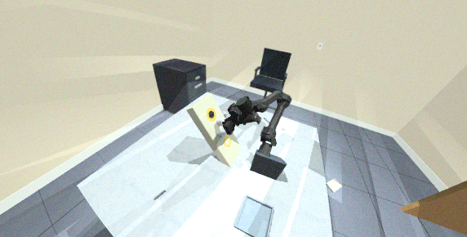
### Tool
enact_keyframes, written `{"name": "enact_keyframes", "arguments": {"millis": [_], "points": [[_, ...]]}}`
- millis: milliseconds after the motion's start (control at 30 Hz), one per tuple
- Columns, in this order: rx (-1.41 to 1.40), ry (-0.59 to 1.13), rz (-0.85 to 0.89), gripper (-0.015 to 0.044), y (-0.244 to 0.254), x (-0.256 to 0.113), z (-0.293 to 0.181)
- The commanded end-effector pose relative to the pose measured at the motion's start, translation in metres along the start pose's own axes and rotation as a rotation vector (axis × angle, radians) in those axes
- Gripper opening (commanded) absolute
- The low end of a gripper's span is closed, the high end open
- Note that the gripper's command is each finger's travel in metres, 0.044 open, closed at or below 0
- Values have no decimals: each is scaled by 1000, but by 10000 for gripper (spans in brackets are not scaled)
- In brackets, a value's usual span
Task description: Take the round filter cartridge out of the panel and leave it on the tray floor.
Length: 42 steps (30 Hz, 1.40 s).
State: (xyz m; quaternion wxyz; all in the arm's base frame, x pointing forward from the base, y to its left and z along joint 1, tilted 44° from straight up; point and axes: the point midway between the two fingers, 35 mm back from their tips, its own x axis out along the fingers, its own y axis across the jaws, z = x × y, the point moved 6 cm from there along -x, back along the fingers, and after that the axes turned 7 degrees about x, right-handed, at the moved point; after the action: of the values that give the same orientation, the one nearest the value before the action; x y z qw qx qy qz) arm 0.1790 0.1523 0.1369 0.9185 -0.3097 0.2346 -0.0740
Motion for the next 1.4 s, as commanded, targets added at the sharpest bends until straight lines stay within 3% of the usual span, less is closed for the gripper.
{"name": "enact_keyframes", "arguments": {"millis": [0,100,233,600,833,967,1333,1367], "points": [[-2,0,-3,0,-2,2,-14],[-2,0,-3,0,-3,2,-19],[-2,1,-1,99,-2,2,-13],[-2,0,-3,99,-3,2,-17],[-1,-1,-3,99,6,-5,51],[-1,-1,-3,99,7,-6,58],[16,-5,3,388,15,-52,118],[15,3,3,361,15,-51,116]]}}
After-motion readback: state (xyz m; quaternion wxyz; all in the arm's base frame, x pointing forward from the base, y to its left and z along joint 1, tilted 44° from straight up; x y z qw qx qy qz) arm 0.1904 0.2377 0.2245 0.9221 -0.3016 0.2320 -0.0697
